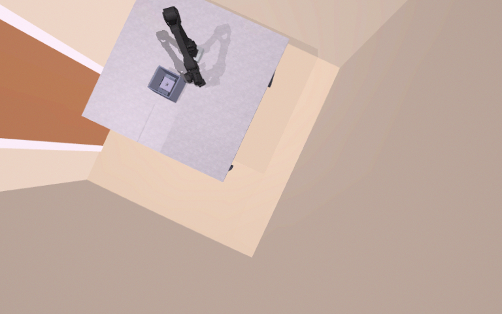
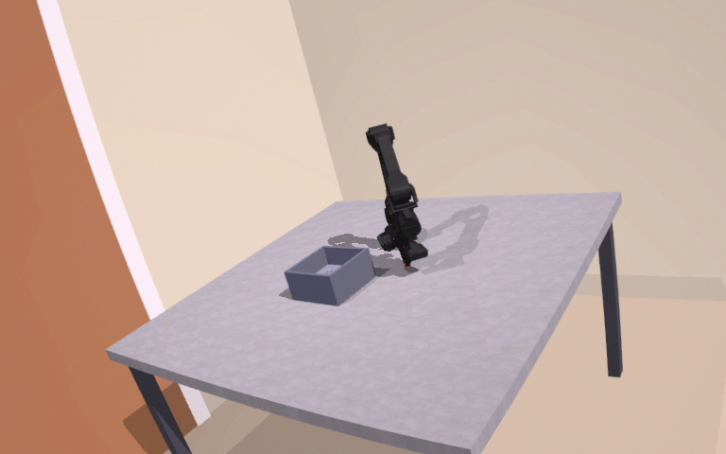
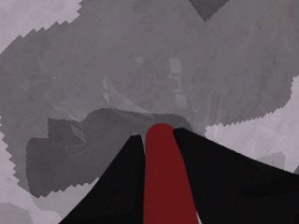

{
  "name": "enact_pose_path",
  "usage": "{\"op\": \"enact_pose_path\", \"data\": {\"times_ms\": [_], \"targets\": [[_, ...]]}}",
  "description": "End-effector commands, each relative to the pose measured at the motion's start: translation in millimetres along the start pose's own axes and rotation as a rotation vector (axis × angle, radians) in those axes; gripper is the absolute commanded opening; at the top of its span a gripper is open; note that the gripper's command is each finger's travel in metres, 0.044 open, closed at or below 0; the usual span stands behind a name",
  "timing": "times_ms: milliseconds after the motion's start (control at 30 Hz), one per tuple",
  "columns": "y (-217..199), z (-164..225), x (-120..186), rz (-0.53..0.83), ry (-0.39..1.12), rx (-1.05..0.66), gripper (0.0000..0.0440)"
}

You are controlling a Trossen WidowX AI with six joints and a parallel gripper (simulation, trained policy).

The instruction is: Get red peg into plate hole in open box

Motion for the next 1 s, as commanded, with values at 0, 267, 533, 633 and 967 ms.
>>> {"op": "enact_pose_path", "data": {"times_ms": [0, 267, 533, 633, 967], "targets": [[-1, -4, 2, 0.023, -0.014, -0.007, 0.0021], [-11, -20, 38, 0.022, -0.103, -0.026, 0.0], [-23, -42, 78, 0.004, -0.185, -0.1, 0.0], [-29, -51, 86, 0.005, -0.207, -0.142, 0.0], [-48, -90, 98, 0.003, -0.268, -0.278, 0.0]]}}
Point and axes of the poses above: the point midway between the two fingers, 35 mm back from their tips, its own x axis back along the fingers, its own y axis across the jaws, z = x × y, the point moved 8 cm from there along x, back along the fingers, and after that the axes turned 10 degrees about x, right-handed, at the moved point
